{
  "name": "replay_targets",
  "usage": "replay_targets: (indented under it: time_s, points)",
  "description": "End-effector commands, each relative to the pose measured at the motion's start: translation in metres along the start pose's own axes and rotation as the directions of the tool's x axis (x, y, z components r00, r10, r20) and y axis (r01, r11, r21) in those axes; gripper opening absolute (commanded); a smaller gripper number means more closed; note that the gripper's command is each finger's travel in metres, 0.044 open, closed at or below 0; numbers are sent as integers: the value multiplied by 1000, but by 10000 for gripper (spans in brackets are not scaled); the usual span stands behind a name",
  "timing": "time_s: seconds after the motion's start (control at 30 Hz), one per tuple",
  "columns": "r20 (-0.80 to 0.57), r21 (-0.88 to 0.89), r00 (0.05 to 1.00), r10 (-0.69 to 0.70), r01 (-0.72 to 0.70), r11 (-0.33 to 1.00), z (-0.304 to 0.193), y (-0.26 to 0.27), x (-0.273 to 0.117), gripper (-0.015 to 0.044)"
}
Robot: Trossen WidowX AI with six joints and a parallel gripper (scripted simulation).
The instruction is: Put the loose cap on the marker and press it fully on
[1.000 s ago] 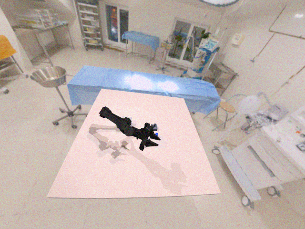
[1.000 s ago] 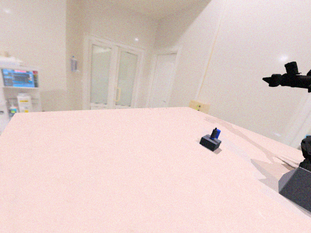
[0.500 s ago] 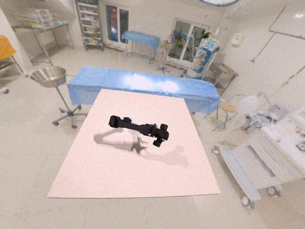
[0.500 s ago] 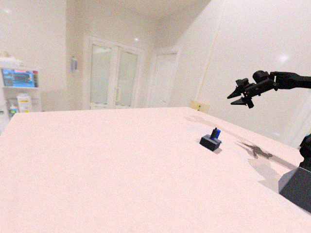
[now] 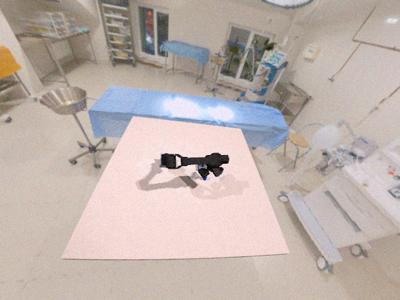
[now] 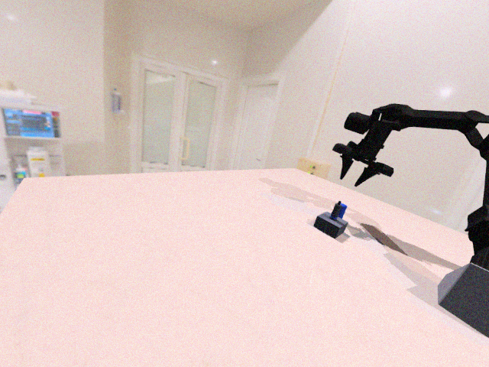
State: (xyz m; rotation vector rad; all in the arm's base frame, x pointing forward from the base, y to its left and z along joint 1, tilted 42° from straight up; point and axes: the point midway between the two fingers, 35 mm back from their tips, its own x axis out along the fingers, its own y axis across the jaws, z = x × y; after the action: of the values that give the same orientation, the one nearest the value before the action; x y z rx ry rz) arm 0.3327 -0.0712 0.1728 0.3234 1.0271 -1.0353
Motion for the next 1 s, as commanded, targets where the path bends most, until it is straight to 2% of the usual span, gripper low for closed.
replay_targets:
  time_s: [0.0,0.27,0.4,0.97]
  points:
    - [37,67,979,-202,199,978,-25,9,8,246]
    - [37,67,979,-202,199,978,-26,7,9,246]
    - [38,67,979,-202,200,978,-25,1,40,246]
    - [39,67,979,-202,200,978,-24,-6,66,246]
